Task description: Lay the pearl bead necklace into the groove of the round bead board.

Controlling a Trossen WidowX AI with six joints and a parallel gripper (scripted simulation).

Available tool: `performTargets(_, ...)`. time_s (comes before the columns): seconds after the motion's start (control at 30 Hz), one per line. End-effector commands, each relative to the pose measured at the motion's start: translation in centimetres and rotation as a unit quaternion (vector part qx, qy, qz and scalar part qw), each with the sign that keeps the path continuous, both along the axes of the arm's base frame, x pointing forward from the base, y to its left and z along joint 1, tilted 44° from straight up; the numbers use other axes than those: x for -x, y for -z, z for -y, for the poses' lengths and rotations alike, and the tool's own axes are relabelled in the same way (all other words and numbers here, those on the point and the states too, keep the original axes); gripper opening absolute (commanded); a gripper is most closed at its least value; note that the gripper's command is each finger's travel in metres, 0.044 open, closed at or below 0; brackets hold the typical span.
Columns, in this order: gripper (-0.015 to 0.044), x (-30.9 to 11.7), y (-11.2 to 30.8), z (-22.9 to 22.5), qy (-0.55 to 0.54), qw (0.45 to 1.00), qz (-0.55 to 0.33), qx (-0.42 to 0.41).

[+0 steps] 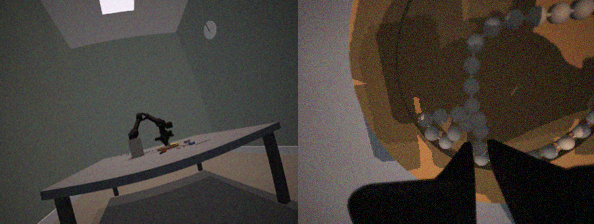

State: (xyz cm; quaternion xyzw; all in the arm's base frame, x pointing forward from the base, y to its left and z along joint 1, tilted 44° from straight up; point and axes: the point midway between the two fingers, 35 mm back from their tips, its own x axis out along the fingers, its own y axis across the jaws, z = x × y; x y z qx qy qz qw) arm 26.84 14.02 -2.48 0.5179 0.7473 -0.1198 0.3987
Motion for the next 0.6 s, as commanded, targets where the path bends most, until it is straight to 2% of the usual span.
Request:
performTargets(0.0,0.0000,-0.02,-0.02,0.00,0.000,1.000,0.000,0.000)
performTargets(0.57,0.0000,-0.01,-0.37,0.49,0.002,1.000,-0.005,-0.001)
